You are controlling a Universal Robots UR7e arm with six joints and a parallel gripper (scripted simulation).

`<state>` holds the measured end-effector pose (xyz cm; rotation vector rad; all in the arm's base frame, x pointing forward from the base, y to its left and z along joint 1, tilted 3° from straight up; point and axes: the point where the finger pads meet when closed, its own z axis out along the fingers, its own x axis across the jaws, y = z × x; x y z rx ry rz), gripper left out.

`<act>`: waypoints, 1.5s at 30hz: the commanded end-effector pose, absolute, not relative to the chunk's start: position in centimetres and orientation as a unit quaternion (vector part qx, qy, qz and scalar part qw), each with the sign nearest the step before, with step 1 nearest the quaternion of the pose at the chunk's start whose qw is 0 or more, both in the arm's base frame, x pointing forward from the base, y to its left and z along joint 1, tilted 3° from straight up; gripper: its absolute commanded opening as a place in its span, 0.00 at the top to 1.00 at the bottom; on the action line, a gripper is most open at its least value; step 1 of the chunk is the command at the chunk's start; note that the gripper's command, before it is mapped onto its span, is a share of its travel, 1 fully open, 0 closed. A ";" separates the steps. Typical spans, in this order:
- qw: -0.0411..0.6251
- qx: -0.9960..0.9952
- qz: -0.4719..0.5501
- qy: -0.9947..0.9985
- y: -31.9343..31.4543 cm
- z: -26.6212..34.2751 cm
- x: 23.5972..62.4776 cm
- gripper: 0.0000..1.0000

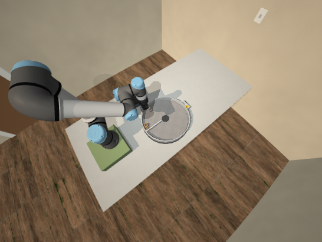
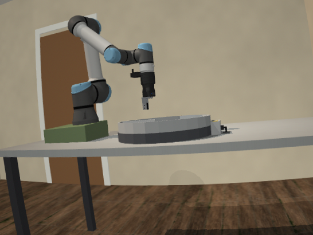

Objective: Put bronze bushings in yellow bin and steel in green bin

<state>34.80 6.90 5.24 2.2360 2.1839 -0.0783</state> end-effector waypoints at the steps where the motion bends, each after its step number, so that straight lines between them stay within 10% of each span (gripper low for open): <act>1: 0.007 0.713 -0.023 0.701 3.8 5.4 33.8 0.60; 45: 0.008 0.710 -0.024 0.704 -2.4 1.4 31.5 0.60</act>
